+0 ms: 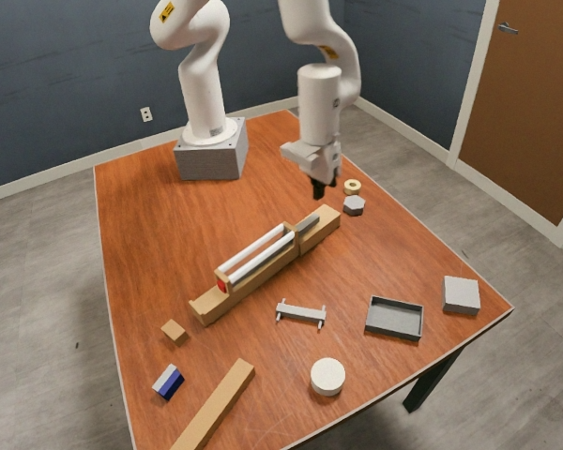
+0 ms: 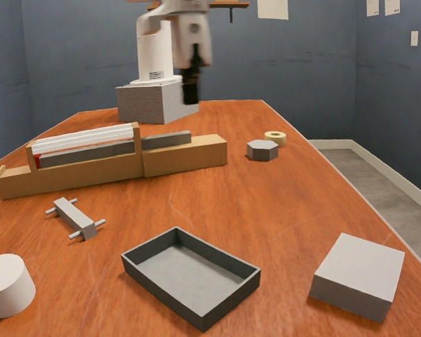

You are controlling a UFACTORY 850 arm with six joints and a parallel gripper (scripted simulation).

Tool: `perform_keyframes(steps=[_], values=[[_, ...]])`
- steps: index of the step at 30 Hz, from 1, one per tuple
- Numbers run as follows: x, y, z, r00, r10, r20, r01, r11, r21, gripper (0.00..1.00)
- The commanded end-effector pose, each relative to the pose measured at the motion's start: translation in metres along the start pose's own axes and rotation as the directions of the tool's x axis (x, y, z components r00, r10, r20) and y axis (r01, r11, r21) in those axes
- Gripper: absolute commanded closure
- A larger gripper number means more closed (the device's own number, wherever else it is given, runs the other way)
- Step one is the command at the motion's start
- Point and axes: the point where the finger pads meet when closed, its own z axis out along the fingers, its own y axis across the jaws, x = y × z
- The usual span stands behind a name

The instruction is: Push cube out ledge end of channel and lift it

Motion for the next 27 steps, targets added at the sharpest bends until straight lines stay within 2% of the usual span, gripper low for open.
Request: perform_keyframes(steps=[1,5,7,11,17,27], values=[[-0.014,-0.003,0.001,1.0,0.005,-0.01,-0.005,1.0,0.003,1.0],[-0.013,-0.003,0.023,1.0,0.005,-0.011,-0.005,1.0,0.003,1.0],[-0.013,-0.003,0.023,1.0,0.005,-0.011,-0.005,1.0,0.003,1.0],[-0.013,-0.003,0.044,1.0,0.005,-0.011,-0.005,1.0,0.003,1.0],[-0.013,-0.003,0.047,1.0,0.005,-0.011,-0.005,1.0,0.003,1.0],[-0.013,-0.003,0.064,1.0,0.005,-0.011,-0.005,1.0,0.003,1.0]])
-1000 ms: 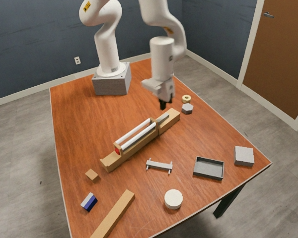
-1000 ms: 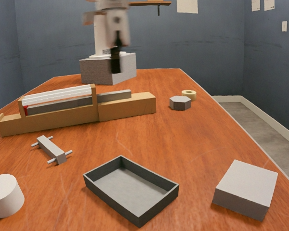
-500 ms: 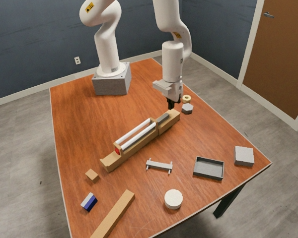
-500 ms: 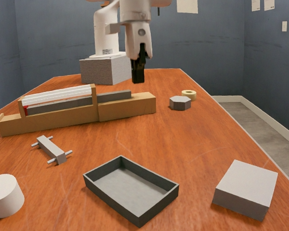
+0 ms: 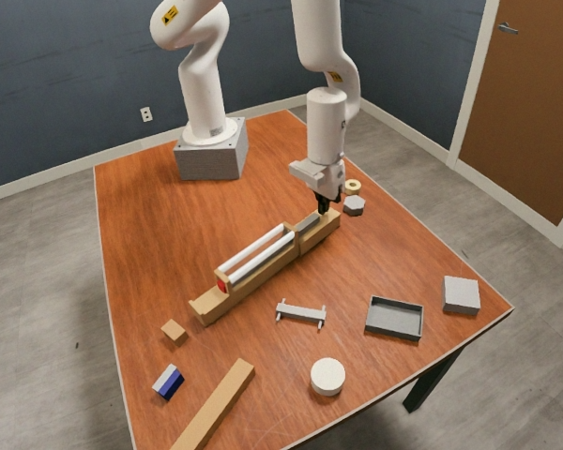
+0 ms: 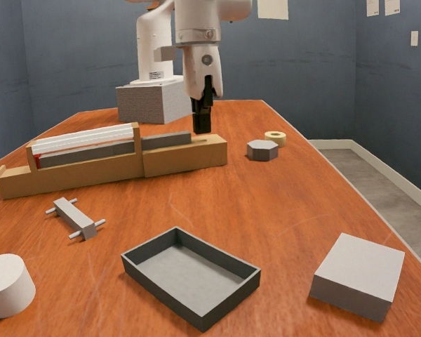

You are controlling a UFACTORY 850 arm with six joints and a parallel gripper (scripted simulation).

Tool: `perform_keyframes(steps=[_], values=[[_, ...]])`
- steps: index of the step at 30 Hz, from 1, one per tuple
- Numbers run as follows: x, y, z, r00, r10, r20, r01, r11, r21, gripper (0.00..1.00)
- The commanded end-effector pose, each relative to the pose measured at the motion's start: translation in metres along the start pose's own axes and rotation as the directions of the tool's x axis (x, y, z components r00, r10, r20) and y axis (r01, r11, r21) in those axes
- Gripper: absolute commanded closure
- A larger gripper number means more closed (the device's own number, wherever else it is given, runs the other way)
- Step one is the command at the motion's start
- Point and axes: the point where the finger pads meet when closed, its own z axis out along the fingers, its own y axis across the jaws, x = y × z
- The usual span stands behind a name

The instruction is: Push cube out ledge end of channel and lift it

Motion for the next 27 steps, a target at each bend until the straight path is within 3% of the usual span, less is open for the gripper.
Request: perform_keyframes(steps=[1,27], values=[[0.0,-0.001,0.006,1.0,0.0,-0.001,0.0,1.0,0.001,1.0],[0.018,-0.001,0.011,1.0,0.0,-0.001,0.0,1.0,0.001,1.0]])
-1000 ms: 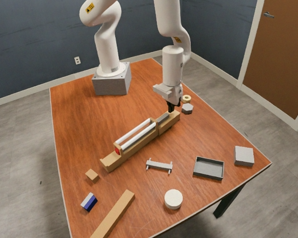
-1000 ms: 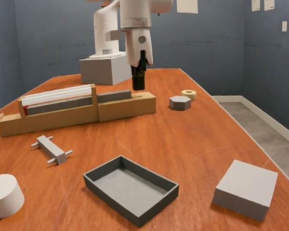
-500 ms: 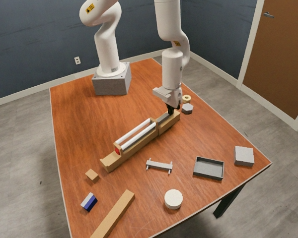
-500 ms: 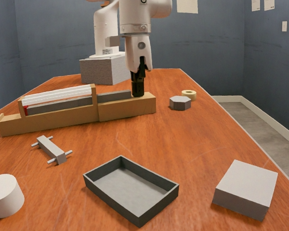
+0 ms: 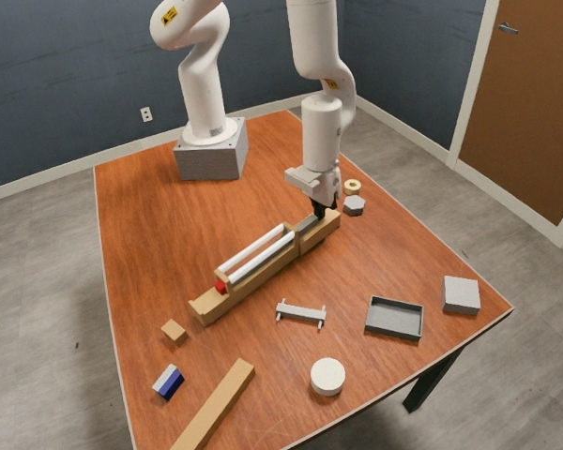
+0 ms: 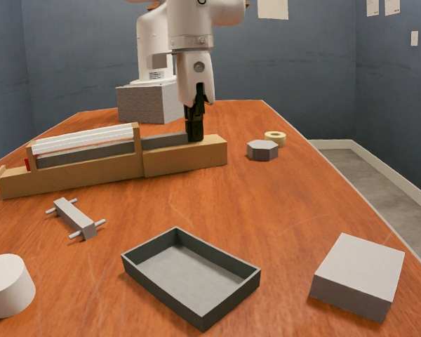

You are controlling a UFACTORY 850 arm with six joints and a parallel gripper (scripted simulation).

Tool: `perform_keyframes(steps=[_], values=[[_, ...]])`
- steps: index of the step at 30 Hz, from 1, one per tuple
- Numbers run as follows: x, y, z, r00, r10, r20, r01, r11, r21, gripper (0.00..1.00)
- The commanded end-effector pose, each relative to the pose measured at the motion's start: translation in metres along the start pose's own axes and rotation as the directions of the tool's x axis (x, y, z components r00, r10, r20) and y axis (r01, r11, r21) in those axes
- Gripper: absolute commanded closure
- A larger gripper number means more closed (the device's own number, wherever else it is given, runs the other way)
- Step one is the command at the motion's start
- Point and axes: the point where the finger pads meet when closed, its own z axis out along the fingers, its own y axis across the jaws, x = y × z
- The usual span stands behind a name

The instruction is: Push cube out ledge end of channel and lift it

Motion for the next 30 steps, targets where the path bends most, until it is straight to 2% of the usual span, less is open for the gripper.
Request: perform_keyframes(steps=[1,30], values=[[0.003,-0.001,-0.001,1.0,0.0,0.0,0.0,1.0,0.002,1.0],[0.028,-0.001,-0.001,1.0,0.0,0.0,0.0,1.0,0.002,1.0]])
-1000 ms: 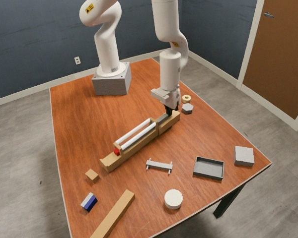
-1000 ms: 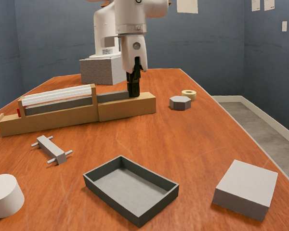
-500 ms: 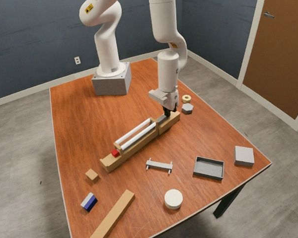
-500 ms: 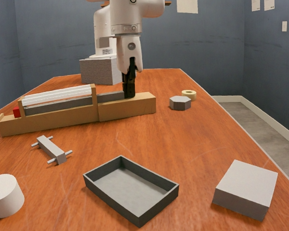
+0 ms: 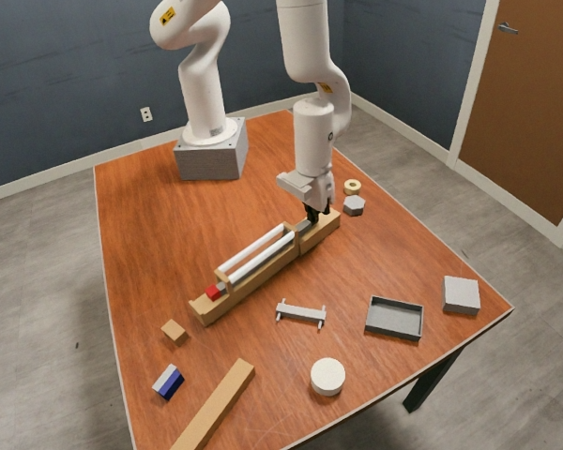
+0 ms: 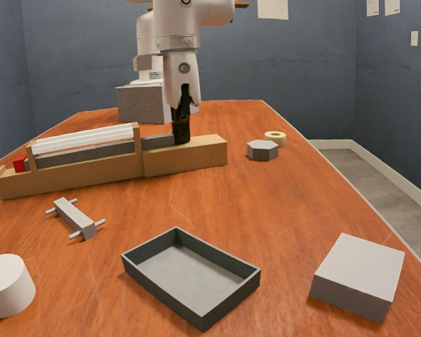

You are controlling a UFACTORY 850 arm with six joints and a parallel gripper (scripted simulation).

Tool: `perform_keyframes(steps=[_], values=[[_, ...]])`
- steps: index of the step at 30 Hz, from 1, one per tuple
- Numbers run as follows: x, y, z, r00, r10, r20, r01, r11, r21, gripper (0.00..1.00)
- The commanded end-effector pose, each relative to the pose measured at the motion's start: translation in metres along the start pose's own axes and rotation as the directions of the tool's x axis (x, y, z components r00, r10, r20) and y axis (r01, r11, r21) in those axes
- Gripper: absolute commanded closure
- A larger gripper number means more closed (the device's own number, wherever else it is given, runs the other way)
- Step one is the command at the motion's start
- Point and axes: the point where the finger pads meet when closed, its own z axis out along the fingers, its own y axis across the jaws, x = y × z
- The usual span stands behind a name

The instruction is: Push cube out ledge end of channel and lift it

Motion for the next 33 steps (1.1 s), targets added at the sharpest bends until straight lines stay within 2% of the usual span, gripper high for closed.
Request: perform_keyframes(steps=[1,13,15,19,21,33], values=[[0.003,-0.001,-0.001,1.0,0.0,0.0,0.0,1.0,0.002,1.0],[0.012,-0.001,-0.001,1.0,0.0,0.0,0.0,1.0,0.002,1.0],[0.012,-0.001,-0.01,1.0,0.0,0.0,0.0,1.0,0.002,1.0],[0.012,-0.001,-0.054,1.0,0.0,0.0,0.0,1.0,0.002,1.0],[0.012,-0.001,-0.069,1.0,0.0,0.0,0.0,1.0,0.002,1.0],[0.012,-0.001,-0.072,1.0,0.0,0.0,0.0,1.0,0.002,1.0]])
